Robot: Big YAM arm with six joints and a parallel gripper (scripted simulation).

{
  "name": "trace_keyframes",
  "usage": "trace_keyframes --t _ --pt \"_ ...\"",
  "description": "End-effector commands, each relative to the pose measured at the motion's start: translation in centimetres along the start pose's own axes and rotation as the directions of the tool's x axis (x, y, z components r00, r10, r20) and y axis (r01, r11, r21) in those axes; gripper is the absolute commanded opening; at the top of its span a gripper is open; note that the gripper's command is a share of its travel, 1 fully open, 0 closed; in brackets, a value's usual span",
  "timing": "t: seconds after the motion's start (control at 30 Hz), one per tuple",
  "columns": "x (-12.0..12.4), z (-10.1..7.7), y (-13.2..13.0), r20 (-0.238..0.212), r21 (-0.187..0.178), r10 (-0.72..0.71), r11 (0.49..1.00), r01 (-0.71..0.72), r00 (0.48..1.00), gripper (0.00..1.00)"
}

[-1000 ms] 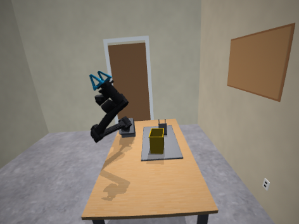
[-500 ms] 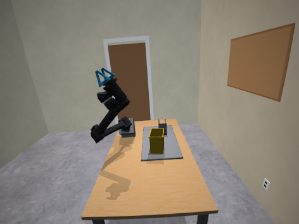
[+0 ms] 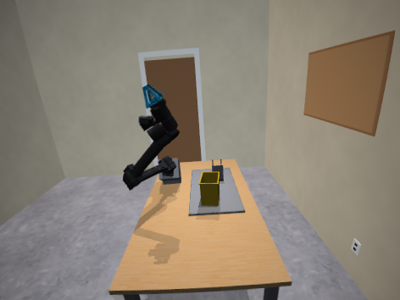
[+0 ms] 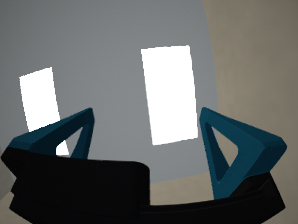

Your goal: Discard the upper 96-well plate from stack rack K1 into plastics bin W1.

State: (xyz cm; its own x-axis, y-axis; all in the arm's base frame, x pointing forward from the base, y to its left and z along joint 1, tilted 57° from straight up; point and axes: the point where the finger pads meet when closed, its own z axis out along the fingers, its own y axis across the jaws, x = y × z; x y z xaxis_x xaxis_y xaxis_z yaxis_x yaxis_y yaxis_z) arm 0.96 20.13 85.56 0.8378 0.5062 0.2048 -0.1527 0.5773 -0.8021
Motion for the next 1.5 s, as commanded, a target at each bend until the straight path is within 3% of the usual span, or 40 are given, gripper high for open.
trace_keyframes --t 0.0,0.1,0.13,0.17,0.27,0.33,0.37,0.4,0.63,0.67,0.7,0.77,0.9,0.93,1.13,1.17,1.2,1.27,1.33,1.43,1.47 --pt "3.6 -0.3 0.9 -0.022 -0.003 0.017 1.000 -0.017 1.000 1.00" --pt "4.2 -0.5 1.4 -0.027 -0.004 0.025 1.000 -0.025 0.999 1.00" --pt "5.3 -0.7 1.9 -0.069 0.002 0.076 0.997 -0.076 0.995 1.00" --pt "3.4 -0.4 1.0 -0.066 0.016 0.058 0.998 -0.057 0.996 1.00" --pt "3.7 -0.3 1.3 -0.077 0.027 0.087 0.996 -0.085 0.993 1.00" --pt "4.6 -0.4 1.5 -0.115 0.044 0.127 0.991 -0.122 0.985 1.00" --pt "5.0 -0.4 1.5 -0.112 0.045 0.123 0.992 -0.118 0.986 1.00" --pt "7.5 -0.7 2.3 -0.137 0.040 0.132 0.991 -0.128 0.982 1.00" --pt "9.9 -1.4 3.3 -0.134 0.039 0.138 0.990 -0.134 0.981 1.00" --pt "10.6 -1.3 3.8 -0.161 0.052 0.181 0.983 -0.175 0.970 1.00" --pt "8.8 -0.9 2.8 -0.160 0.064 0.171 0.985 -0.162 0.972 1.00" --pt "9.7 -1.1 3.2 -0.205 0.085 0.214 0.976 -0.201 0.955 1.00" --pt "10.5 -1.2 3.1 -0.222 0.094 0.221 0.974 -0.205 0.950 1.00" --pt "12.7 -1.8 3.8 -0.237 0.092 0.211 0.977 -0.194 0.948 1.00" --pt "14.9 -2.2 4.5 -0.228 0.093 0.224 0.974 -0.208 0.948 1.00" --pt "15.1 -2.4 5.0 -0.234 0.092 0.233 0.972 -0.217 0.944 1.00" --pt "16.3 -2.9 5.8 -0.278 0.108 0.279 0.960 -0.259 0.919 1.00" --pt "14.8 -2.1 5.3 -0.288 0.125 0.291 0.956 -0.265 0.912 1.00" --pt "15.6 -2.4 5.8 -0.327 0.146 0.325 0.945 -0.293 0.887 1.00" --pt "15.6 -2.0 5.0 -0.315 0.147 0.311 0.949 -0.278 0.897 1.00" --pt "17.4 -2.3 6.1 -0.316 0.146 0.314 0.949 -0.281 0.895 1.00"
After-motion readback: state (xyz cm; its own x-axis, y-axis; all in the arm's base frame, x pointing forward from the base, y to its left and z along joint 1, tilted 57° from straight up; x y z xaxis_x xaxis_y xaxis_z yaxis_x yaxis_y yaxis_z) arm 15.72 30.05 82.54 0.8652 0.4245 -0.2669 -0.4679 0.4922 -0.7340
